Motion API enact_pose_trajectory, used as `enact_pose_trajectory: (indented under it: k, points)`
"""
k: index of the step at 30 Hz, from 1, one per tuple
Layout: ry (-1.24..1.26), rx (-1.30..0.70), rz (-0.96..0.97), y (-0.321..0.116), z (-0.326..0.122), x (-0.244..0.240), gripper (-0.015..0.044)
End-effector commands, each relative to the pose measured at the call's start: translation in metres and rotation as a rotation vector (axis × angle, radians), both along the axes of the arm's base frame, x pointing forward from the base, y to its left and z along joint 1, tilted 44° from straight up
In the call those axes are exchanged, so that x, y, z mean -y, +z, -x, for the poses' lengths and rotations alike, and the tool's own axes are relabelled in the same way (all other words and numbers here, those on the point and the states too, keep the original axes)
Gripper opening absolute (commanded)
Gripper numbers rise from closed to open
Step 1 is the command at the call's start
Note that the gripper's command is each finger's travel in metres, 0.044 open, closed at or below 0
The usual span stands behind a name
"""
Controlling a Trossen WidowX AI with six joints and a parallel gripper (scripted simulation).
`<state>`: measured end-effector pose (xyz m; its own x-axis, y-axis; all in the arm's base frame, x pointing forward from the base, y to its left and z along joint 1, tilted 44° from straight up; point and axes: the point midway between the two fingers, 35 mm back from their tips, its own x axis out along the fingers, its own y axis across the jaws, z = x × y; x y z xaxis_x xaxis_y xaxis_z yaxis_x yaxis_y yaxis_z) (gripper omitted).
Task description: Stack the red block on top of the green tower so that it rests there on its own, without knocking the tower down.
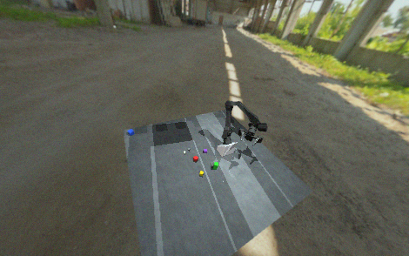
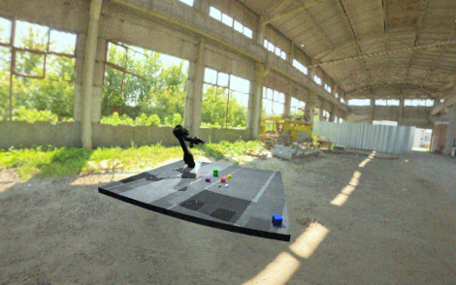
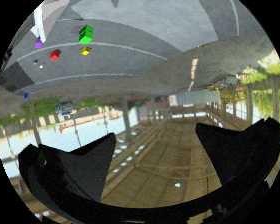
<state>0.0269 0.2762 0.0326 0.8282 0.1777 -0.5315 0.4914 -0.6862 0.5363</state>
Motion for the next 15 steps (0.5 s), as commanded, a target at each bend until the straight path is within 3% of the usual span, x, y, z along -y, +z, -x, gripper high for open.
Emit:
enact_pose_trajectory:
  k: [1,15]
  points:
    - [-0.143,-0.025,-0.071,-0.001,-0.022,0.003,0.0440]
    - [-0.699,-0.059,-0.344,-0.005,-0.107,0.030,0.0440]
